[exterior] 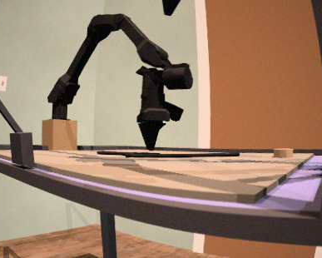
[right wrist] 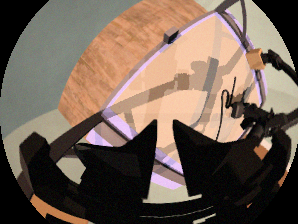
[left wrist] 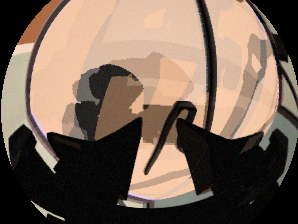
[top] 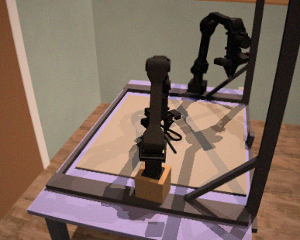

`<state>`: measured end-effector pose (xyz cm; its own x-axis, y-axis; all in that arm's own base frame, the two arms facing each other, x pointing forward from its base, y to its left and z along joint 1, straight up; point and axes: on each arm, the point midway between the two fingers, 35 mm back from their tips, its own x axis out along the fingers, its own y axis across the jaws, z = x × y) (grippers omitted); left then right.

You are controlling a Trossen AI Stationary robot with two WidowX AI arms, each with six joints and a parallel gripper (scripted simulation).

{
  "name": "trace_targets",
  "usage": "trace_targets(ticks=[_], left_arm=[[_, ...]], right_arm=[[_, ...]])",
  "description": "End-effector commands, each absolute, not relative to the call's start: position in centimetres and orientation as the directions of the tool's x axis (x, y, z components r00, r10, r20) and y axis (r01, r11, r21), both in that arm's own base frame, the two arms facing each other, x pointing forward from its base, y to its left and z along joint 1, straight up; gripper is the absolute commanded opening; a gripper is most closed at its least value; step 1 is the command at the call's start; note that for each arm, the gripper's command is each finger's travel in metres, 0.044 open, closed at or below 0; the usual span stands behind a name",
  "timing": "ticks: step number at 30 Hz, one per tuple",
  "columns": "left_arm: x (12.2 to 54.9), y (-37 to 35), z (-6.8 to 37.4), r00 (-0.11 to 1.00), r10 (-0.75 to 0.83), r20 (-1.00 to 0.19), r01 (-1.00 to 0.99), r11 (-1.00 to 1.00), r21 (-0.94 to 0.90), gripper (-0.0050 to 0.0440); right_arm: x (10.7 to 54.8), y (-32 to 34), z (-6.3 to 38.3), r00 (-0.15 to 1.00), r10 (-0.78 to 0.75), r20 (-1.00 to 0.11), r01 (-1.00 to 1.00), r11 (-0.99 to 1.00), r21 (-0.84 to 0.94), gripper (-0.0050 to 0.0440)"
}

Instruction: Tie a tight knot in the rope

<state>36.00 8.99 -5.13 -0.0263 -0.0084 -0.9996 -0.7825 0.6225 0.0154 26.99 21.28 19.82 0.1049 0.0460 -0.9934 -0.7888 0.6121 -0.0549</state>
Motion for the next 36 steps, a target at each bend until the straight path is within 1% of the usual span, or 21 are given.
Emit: trace_targets(ticks=[1,2,12,19,24,36], left_arm=[[37.1,9.3,-2.6,0.026,0.006,-1.0,-0.78,0.625,-0.016,0.0102],[37.1,9.3,-2.3,0.026,0.006,-1.0,-0.78,0.625,-0.016,0.0085],[37.0,9.3,1.3,0.026,0.006,-1.0,-0.78,0.625,-0.016,0.0085],[37.0,9.3,2.3,0.026,0.007,-1.0,-0.78,0.625,-0.016,0.0085],[36.9,9.3,4.4,0.026,0.007,-1.0,-0.78,0.625,-0.016,0.0085],[36.9,9.3,4.4,0.026,0.007,-1.0,-0.78,0.625,-0.016,0.0085]], right_arm=[[27.0,21.3,20.5,0.12,0.062,-0.991,-0.787,0.615,-0.057,0.0085],[27.0,21.3,20.5,0.12,0.062,-0.991,-0.787,0.615,-0.057,0.0085],[27.0,21.3,20.5,0.12,0.062,-0.991,-0.787,0.615,-0.057,0.0085],[27.0,21.3,20.5,0.12,0.062,-0.991,-0.787,0.615,-0.057,0.0085],[27.0,21.3,20.5,0.12,0.062,-0.991,-0.787,0.615,-0.057,0.0085],[27.0,21.3,20.5,0.12,0.062,-0.991,-0.787,0.615,-0.057,0.0085]])
